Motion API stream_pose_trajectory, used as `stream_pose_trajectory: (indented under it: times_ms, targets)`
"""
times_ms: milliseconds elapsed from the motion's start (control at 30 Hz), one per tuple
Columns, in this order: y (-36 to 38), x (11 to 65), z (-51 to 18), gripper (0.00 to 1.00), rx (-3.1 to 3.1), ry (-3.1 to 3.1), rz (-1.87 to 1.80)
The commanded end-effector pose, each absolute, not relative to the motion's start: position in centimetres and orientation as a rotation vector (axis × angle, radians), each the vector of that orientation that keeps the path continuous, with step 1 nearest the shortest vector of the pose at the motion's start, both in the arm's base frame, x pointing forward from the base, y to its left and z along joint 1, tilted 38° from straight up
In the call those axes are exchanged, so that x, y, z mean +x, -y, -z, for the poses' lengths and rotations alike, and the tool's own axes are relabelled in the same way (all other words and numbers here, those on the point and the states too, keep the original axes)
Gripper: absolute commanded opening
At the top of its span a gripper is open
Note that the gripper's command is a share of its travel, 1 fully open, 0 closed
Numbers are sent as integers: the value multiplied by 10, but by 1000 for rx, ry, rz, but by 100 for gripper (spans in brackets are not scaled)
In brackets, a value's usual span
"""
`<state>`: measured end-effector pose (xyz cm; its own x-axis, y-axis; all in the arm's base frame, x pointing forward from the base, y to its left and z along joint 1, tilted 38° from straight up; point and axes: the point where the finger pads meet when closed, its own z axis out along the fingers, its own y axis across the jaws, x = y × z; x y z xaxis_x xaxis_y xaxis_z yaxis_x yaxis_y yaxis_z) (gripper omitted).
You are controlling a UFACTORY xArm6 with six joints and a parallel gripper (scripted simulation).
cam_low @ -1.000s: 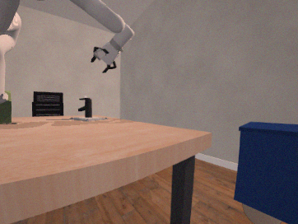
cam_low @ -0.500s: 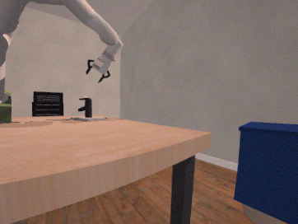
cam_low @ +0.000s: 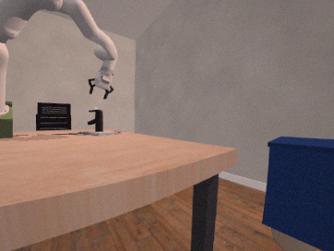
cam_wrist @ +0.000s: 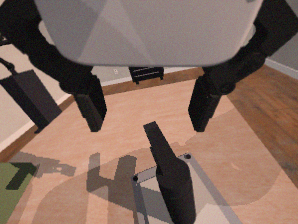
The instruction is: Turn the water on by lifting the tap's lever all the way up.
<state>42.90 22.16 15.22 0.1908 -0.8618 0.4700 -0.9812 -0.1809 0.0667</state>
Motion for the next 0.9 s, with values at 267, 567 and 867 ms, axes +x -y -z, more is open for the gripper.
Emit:
stream_pose_trajectory:
  times_ms: [267, 567, 867]
  targets:
    - [-279, 402, -93, 100, 2345, 1308, -785]
    - [-280, 402, -92, 0, 2349, 1300, -789]
    - [-280, 402, -92, 0, 2349, 1300, -789]
